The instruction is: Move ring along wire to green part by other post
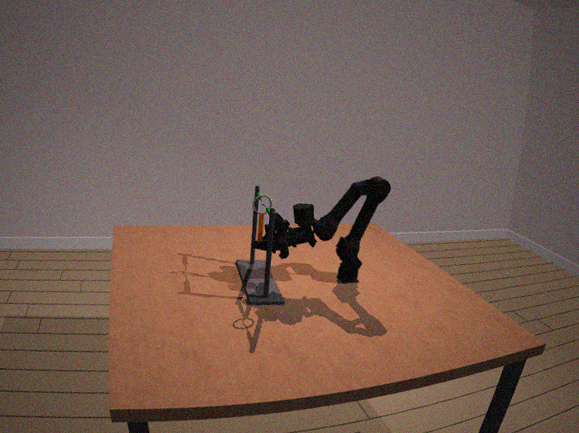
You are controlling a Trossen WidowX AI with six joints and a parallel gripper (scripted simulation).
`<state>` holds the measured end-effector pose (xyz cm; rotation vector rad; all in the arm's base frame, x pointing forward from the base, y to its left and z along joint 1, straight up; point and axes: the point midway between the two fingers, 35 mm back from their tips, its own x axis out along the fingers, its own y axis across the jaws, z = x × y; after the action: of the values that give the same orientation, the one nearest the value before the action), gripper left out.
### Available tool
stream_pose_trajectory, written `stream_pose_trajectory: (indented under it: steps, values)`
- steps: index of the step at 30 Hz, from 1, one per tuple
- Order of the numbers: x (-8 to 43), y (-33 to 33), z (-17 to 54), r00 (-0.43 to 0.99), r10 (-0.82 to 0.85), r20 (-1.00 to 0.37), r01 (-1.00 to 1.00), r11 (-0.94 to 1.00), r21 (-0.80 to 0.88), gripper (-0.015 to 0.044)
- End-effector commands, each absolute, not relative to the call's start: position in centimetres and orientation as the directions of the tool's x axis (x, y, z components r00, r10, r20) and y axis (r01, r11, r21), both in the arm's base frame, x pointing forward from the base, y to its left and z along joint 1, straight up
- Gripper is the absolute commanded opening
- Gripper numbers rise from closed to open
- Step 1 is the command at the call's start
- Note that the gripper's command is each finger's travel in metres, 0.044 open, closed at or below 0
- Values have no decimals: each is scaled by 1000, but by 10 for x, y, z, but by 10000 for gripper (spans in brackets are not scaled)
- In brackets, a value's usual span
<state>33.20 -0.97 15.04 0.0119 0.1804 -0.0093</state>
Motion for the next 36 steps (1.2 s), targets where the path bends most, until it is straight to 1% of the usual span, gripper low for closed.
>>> stream_pose_trajectory:
  steps: [1,7,13,36]
  values:
    - [331,-5,151,983,45,-177,-43,999,11,-150]
    - [330,2,151,980,88,-178,-87,996,14,-150]
    - [328,7,152,981,78,-178,-77,997,14,-150]
    - [329,29,152,981,-64,-183,66,998,7,-150]
